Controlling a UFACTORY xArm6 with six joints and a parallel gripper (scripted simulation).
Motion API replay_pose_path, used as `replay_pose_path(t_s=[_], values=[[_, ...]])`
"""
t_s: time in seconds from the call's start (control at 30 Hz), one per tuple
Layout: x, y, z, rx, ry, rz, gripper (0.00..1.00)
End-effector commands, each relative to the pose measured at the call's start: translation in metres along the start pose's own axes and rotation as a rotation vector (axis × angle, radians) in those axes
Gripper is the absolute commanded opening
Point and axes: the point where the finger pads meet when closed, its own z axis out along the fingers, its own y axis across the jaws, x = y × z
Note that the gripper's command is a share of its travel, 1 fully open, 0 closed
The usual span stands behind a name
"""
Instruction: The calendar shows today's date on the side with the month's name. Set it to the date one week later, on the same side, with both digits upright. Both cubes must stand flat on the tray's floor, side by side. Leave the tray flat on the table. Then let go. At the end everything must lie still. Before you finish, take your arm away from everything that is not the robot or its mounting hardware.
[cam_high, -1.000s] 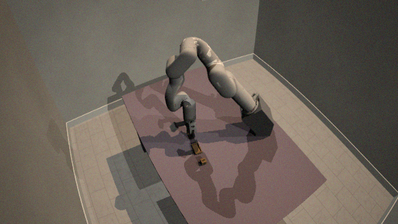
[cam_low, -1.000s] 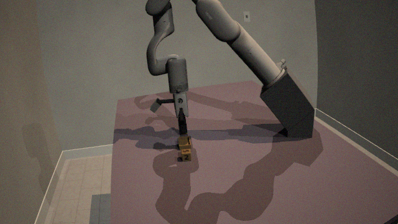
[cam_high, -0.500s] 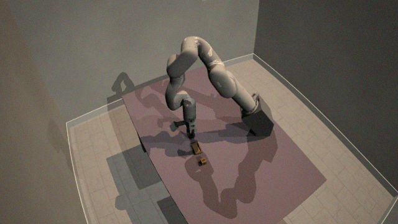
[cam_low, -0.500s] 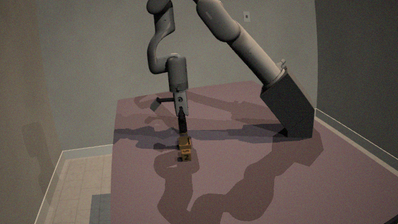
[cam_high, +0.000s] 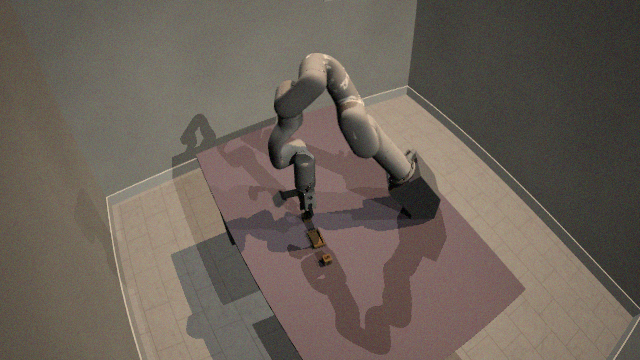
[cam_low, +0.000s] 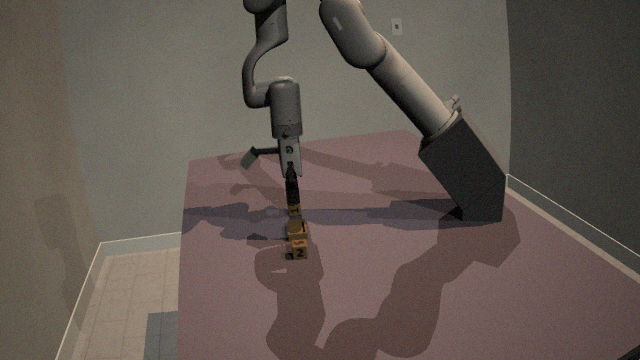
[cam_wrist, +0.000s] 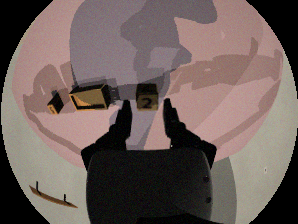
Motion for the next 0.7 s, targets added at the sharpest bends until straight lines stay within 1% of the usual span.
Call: replay_pose_path(t_s=[0.0, 0.37, 0.67], values=[[0.000, 0.000, -0.010, -0.006, -0.010, -0.001, 0.49], [0.001, 0.000, -0.027, -0.006, -0.010, -0.001, 0.49], [0.001, 0.000, -0.035, -0.006, -0.010, -0.001, 0.49]])
